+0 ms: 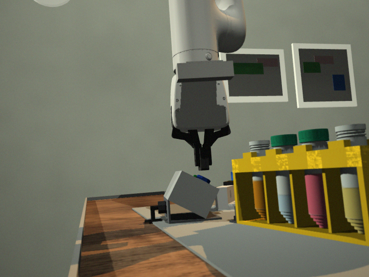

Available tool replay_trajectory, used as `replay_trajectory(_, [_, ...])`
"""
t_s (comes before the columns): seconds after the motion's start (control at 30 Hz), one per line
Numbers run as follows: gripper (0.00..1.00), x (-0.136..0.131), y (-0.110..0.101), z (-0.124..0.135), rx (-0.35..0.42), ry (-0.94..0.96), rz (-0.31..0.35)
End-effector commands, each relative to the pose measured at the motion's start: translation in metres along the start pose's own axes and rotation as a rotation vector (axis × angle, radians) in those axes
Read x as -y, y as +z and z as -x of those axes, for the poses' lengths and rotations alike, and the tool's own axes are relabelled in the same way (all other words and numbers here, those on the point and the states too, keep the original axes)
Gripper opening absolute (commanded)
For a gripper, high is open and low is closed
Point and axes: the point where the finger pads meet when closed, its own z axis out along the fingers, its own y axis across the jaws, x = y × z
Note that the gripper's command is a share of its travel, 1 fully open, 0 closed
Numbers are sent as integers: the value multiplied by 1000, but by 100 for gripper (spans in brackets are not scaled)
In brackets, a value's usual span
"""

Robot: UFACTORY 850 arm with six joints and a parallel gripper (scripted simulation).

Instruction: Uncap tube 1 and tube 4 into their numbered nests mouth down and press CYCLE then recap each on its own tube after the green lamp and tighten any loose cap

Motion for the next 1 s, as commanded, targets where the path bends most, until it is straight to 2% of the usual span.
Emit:
replay_trajectory(0.0, [0, -1, 1, 0, 1, 0, 1])
replay_trajectory(0.97, [0, -1, 7, 0, 1, 0, 1])
